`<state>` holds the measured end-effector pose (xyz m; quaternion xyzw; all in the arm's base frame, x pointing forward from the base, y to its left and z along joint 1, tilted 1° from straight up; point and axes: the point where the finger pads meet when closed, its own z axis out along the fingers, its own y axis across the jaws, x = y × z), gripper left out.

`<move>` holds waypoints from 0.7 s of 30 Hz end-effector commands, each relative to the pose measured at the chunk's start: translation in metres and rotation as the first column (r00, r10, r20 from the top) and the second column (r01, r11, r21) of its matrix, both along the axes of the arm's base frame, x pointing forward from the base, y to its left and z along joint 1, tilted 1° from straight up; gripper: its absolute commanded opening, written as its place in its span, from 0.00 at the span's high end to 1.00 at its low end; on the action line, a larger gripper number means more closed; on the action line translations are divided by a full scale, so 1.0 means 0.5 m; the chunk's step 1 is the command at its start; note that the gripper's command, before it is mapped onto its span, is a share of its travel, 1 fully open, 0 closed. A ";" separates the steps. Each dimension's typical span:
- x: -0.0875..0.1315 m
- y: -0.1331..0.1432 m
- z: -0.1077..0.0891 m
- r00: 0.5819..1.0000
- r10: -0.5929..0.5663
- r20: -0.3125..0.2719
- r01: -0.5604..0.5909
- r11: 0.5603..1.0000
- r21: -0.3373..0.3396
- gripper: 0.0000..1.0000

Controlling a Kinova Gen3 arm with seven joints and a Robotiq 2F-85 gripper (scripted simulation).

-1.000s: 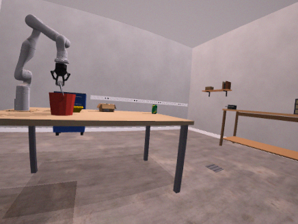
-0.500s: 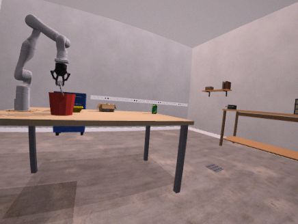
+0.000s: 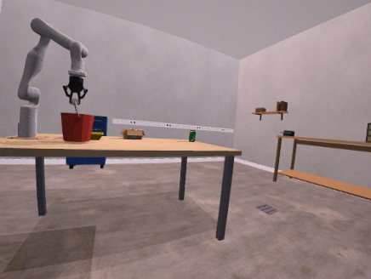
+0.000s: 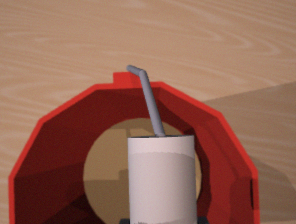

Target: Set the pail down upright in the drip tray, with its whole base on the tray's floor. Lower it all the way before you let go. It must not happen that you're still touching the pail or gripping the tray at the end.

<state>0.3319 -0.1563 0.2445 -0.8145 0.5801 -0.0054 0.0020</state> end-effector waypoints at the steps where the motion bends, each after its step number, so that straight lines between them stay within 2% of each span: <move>1: 0.000 0.003 0.016 1.000 0.003 0.004 -0.003 1.000 0.002 0.90; 21: -0.001 0.003 0.076 1.000 0.004 0.004 -0.004 1.000 0.002 0.90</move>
